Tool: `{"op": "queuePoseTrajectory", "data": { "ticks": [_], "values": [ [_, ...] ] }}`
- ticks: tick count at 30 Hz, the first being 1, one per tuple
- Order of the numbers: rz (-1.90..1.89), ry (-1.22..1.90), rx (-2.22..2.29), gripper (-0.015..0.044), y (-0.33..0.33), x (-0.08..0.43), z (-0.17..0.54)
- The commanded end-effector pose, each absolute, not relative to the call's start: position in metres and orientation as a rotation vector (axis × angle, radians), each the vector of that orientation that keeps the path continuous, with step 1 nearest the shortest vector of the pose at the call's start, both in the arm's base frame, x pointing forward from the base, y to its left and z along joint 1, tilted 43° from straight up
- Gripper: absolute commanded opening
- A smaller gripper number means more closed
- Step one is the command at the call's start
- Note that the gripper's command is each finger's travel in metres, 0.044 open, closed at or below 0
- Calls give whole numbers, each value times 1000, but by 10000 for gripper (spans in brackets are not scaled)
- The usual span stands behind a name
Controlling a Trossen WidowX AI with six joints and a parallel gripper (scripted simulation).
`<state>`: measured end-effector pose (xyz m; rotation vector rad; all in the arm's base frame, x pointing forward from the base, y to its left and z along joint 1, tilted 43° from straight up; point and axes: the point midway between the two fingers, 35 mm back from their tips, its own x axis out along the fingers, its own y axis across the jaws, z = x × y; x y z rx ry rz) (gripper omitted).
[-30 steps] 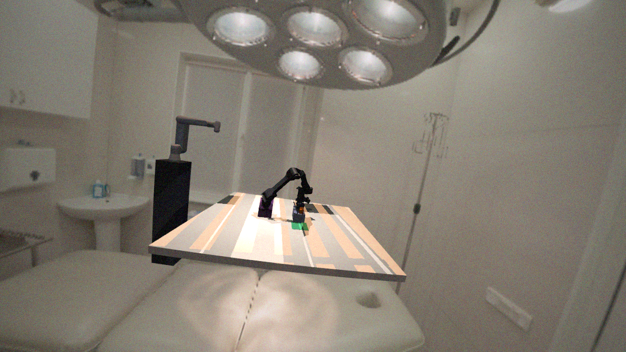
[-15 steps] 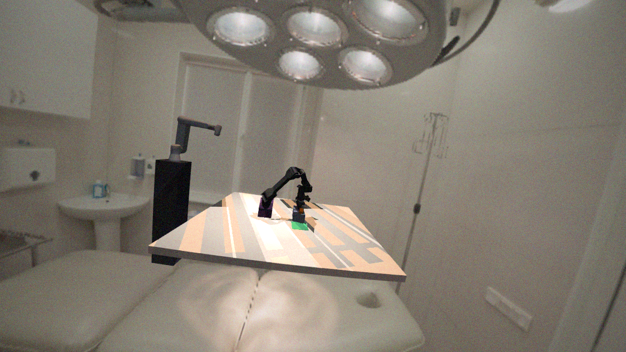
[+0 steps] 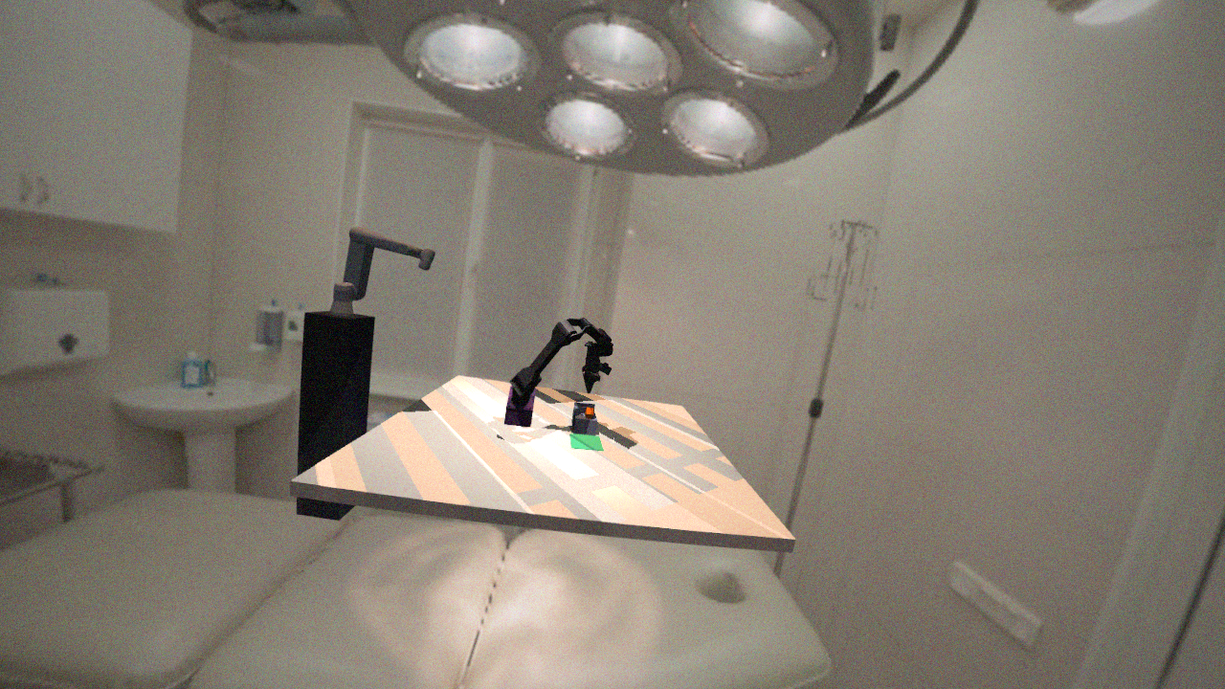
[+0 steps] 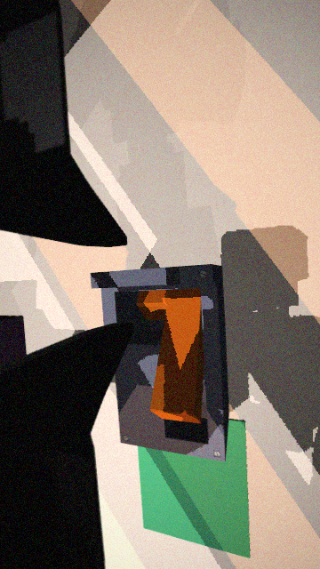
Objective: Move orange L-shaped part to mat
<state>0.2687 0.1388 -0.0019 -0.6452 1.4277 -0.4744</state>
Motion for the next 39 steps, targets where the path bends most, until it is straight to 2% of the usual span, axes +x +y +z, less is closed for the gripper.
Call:
{"op": "queuePoseTrajectory", "data": {
  "ticks": [1,21,23,25,39],
  "values": [
    [-471,1426,-646,180,139,269,-2],
    [-471,1426,-646,180,139,269,-2],
    [-506,1410,-605,233,137,270,0],
    [-586,1371,-510,280,134,271,4],
    [-1354,685,601,280,85,282,52]
  ]
}}
